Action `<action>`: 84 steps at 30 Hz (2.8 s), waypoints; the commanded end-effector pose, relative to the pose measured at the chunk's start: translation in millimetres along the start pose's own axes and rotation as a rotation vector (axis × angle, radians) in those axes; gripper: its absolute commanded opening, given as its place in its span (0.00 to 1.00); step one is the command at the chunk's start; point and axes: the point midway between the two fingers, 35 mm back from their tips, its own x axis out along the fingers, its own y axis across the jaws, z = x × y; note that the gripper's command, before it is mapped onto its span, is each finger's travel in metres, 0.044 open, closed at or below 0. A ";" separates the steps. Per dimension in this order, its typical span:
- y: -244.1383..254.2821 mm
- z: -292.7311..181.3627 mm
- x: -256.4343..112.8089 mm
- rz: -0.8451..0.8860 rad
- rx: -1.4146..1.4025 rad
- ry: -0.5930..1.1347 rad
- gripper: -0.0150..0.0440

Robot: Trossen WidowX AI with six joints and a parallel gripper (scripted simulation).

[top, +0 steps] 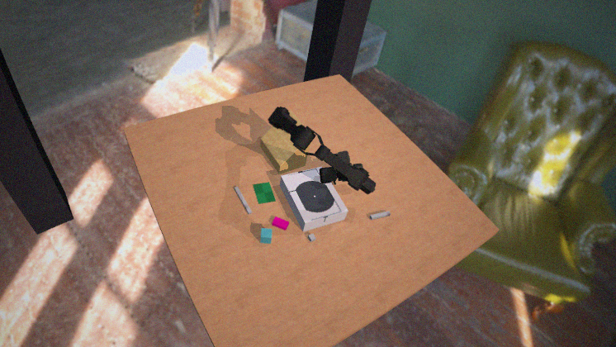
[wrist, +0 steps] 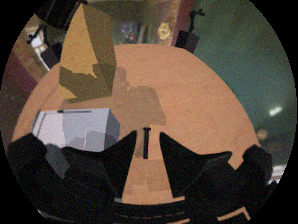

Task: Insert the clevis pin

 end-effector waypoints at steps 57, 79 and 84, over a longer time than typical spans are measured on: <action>-3.2 33.7 -3.0 -0.004 -0.007 0.778 0.53; -1.4 8.3 23.9 -0.002 -0.006 0.778 0.53; -1.1 2.6 30.1 -0.001 -0.006 0.778 0.53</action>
